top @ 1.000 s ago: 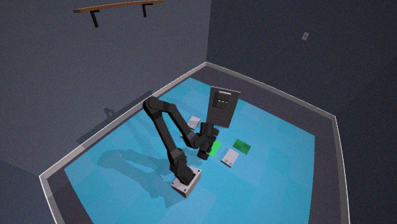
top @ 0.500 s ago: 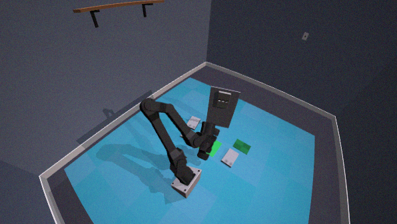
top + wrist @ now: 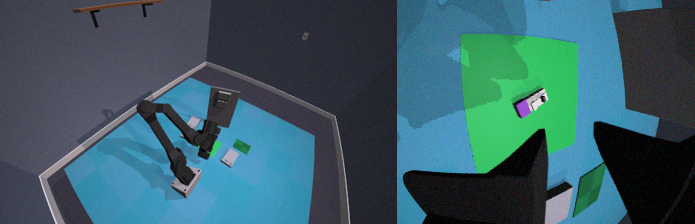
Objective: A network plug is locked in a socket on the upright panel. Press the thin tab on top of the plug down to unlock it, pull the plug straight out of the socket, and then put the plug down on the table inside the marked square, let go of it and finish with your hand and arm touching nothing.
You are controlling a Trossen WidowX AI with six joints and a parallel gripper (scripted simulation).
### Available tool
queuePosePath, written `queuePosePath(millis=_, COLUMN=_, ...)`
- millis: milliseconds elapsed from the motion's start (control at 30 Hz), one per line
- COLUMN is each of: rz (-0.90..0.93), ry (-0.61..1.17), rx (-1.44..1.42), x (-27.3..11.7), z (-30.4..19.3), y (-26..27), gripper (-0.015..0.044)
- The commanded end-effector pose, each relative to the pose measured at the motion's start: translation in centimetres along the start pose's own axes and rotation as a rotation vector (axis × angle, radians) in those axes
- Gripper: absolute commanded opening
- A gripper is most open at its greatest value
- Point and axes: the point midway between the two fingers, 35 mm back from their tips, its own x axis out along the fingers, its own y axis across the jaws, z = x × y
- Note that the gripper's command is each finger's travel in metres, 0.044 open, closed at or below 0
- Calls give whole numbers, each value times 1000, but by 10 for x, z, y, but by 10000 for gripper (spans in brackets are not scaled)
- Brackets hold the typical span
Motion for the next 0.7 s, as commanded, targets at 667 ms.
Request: queuePosePath(millis=667, rz=2, ry=-2, rx=-9, x=-18, z=-2, y=-14, gripper=156)
